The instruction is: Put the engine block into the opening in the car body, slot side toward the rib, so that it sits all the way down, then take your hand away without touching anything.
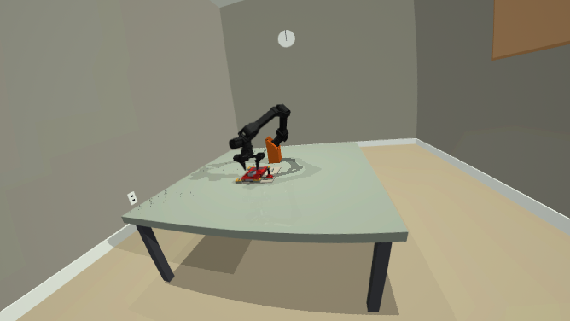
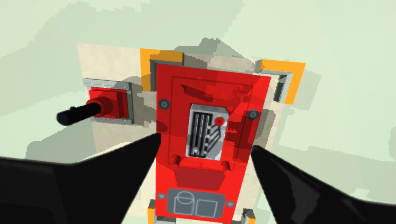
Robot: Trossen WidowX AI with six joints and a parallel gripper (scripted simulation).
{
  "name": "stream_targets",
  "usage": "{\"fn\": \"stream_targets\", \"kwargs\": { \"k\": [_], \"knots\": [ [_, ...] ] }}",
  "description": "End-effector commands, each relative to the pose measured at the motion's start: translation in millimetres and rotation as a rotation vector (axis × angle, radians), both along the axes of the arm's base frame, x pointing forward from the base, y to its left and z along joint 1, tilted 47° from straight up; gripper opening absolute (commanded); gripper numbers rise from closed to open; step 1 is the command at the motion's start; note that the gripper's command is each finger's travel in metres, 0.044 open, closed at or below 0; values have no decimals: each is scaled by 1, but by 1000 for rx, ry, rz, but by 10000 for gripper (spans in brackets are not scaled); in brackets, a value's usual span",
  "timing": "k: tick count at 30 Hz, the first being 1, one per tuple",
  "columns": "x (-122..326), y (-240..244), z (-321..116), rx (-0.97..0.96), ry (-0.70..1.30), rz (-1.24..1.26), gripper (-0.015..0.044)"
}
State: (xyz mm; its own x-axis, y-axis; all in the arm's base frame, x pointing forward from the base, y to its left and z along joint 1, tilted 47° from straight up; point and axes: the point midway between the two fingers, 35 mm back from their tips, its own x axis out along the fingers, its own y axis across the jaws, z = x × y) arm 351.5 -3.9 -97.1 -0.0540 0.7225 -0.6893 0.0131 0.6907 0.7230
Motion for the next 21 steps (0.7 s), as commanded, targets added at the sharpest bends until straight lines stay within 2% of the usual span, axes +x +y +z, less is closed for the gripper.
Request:
{"fn": "stream_targets", "kwargs": {
  "k": [1, 12, 21],
  "knots": [
    [0, 0, 0, -3, -2, 8, 282],
    [0, 0, 0, -3, -2, 8, 0],
    [0, 0, 0, -2, -1, 4, 0]
  ]
}}
